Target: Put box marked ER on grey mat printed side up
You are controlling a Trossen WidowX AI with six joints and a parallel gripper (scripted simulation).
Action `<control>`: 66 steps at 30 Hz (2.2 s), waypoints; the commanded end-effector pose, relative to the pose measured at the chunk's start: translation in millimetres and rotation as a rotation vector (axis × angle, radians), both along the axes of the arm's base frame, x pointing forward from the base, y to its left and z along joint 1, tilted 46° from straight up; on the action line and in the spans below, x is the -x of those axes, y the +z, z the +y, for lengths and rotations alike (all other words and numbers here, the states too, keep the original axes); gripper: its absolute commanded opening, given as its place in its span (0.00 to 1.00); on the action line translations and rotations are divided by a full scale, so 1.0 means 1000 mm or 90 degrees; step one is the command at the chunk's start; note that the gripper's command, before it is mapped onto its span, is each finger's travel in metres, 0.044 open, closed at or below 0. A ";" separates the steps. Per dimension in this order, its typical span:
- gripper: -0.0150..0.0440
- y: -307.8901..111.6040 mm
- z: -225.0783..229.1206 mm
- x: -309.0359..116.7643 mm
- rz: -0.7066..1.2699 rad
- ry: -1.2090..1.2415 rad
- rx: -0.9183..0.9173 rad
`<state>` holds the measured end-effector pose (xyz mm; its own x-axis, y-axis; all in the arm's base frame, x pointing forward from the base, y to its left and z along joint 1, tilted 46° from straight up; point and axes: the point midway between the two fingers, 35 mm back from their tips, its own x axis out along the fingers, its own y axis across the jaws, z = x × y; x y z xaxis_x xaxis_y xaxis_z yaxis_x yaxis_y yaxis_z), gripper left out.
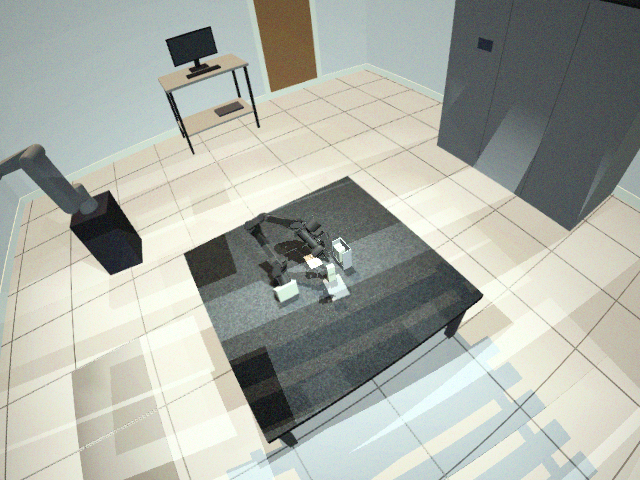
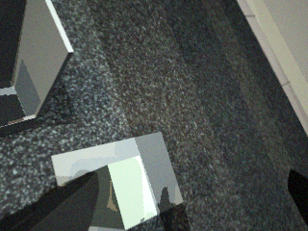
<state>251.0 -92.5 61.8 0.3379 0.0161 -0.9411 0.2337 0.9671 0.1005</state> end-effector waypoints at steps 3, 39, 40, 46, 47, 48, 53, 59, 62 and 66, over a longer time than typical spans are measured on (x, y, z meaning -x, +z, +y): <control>1.00 -0.001 0.002 -0.001 0.031 -0.069 0.001; 1.00 0.040 0.064 0.016 0.155 -0.431 0.022; 1.00 0.043 0.067 0.018 0.158 -0.440 0.024; 1.00 0.045 0.073 0.021 0.162 -0.454 0.026; 1.00 0.044 0.074 0.021 0.162 -0.453 0.026; 1.00 0.043 0.075 0.021 0.162 -0.453 0.026; 1.00 0.037 0.081 0.021 0.162 -0.453 0.025; 1.00 0.030 0.088 0.022 0.162 -0.453 0.024; 1.00 0.027 0.092 0.023 0.162 -0.453 0.024; 1.00 0.023 0.096 0.023 0.162 -0.453 0.023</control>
<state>228.9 0.4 88.5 0.0300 -0.1554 -0.9874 0.8155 0.5751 -0.0657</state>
